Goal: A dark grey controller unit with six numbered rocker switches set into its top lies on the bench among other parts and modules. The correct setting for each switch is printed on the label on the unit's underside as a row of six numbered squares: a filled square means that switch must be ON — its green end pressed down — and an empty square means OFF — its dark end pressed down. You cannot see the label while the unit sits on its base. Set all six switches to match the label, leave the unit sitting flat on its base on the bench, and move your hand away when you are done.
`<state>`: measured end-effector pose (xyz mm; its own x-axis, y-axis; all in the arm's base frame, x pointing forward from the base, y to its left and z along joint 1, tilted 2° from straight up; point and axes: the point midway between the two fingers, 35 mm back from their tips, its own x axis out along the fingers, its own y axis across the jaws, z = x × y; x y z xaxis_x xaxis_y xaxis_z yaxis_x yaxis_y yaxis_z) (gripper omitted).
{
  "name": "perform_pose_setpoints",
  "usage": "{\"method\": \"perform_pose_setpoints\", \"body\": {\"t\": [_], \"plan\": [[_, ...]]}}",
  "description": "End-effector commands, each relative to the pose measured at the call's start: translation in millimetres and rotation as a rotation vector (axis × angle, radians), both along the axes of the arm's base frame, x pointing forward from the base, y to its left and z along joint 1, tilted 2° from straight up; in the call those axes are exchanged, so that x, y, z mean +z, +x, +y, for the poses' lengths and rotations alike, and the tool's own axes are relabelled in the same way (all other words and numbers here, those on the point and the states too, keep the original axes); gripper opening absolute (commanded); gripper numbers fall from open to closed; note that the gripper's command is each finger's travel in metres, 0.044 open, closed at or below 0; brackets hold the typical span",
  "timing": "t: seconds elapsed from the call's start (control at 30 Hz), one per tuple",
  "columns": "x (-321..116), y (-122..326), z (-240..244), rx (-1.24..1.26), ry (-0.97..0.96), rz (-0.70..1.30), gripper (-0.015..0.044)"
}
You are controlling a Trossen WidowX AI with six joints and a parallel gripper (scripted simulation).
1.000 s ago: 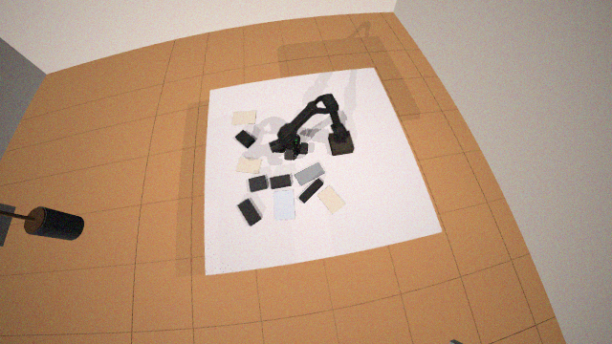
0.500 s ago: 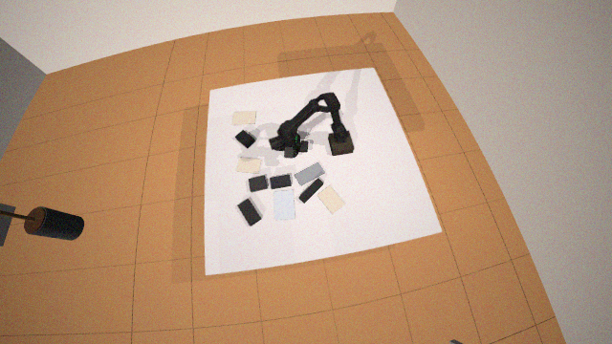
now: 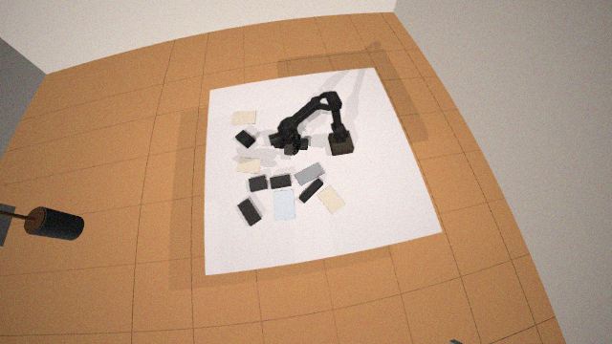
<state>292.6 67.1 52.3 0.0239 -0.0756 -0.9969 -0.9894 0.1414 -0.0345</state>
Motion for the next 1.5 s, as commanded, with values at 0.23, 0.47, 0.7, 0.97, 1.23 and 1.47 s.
{"method": "perform_pose_setpoints", "body": {"t": [0.23,0.47,0.7,0.97,1.23,1.47], "plan": [[10.2,0.1,-6.2,0.002,0.021,-0.013,0.0336],[14.4,-0.6,-10.2,0.002,0.035,-0.015,0.0336],[18.5,-1.3,-14.3,0.003,0.048,-0.017,0.0336],[22.9,-2.2,-19.0,0.004,0.062,-0.019,0.0336],[26.5,-2.9,-23.3,0.004,0.076,-0.021,0.0336],[29.2,-3.5,-26.9,0.005,0.087,-0.023,0.0336]]}}
